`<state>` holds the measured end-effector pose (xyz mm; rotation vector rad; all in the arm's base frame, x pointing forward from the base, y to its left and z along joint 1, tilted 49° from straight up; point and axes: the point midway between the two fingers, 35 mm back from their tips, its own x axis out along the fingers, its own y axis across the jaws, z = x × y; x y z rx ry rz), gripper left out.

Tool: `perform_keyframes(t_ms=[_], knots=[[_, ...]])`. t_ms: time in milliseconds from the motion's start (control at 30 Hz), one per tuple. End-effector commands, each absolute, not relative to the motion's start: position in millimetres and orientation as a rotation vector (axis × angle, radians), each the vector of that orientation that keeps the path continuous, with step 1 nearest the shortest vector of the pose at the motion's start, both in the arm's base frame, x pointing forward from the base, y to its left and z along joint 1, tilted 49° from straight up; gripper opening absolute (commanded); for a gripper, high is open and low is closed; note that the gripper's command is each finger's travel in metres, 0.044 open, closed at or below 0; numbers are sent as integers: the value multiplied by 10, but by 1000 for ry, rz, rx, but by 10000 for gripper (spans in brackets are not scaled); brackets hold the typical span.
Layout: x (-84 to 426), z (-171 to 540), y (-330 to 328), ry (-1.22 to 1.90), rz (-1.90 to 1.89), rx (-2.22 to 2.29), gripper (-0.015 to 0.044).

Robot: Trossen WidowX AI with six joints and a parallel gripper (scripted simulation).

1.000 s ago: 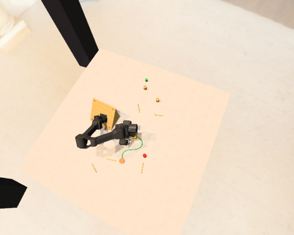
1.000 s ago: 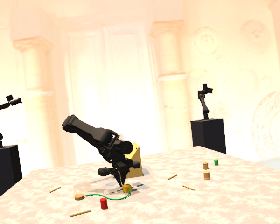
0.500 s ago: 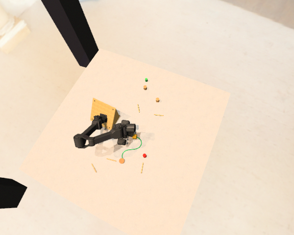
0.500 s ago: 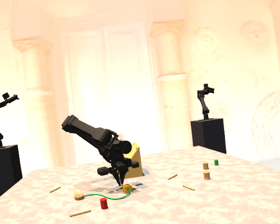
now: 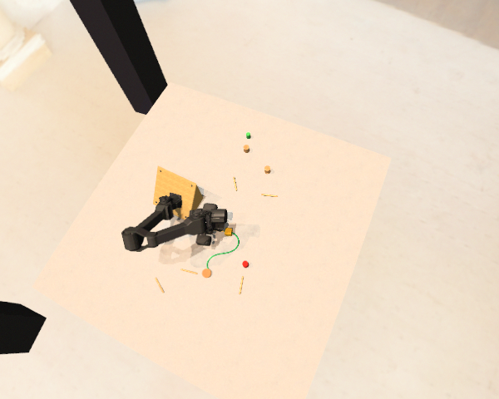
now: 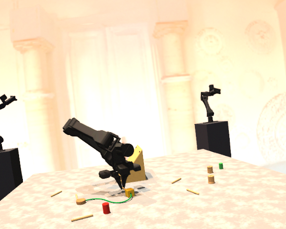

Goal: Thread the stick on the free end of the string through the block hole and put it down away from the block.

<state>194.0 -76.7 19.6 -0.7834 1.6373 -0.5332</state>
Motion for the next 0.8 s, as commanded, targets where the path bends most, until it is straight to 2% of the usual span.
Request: perform_keyframes(t_ms=[0,767], knots=[[1879,209,-768,1637,-535,-781,0],[1682,277,-804,1637,-536,-784,0]])
